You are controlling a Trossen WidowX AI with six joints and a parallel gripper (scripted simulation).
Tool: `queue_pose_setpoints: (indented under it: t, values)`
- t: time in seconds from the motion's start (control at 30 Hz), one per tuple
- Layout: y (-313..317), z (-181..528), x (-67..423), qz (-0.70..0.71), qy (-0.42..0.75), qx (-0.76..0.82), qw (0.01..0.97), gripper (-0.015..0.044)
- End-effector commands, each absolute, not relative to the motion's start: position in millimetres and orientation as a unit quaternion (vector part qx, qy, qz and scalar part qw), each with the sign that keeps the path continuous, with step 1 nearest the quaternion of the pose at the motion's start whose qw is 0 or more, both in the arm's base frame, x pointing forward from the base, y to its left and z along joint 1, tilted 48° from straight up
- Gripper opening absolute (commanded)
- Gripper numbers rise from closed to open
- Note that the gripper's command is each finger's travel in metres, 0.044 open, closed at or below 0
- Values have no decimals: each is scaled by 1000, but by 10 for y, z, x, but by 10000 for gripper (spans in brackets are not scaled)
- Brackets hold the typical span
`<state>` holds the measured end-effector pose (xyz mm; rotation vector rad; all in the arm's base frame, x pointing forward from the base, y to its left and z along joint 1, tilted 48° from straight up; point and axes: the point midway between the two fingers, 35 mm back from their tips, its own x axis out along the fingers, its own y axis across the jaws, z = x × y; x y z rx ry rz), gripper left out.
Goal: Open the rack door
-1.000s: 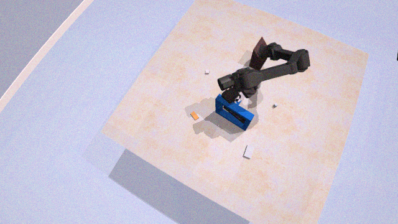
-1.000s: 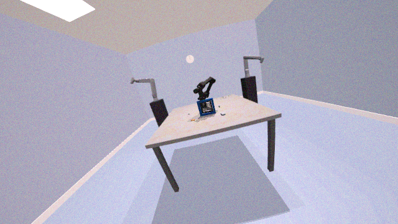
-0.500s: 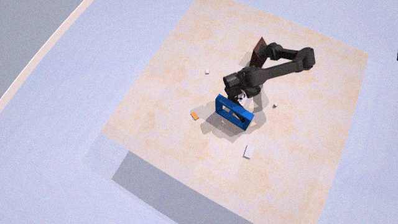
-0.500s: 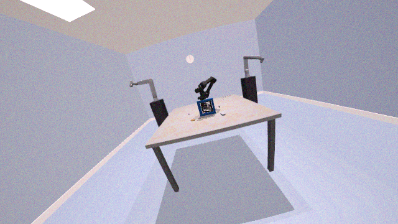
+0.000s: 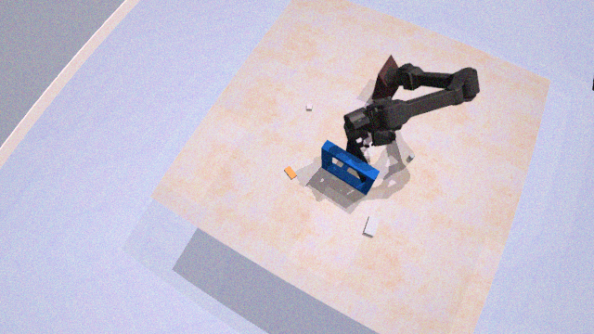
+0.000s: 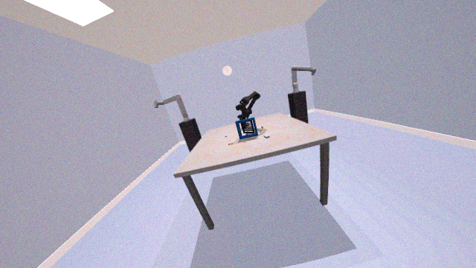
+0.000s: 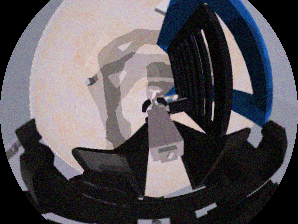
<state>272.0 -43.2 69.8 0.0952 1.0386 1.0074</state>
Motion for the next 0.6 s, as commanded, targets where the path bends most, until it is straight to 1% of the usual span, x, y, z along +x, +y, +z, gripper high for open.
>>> queue_pose_setpoints:
  t: [0.0,0.57]
  values:
    - [-373,757,2687,441,491,75,748,20]
    - [-131,1006,2606,370,546,177,730,20]
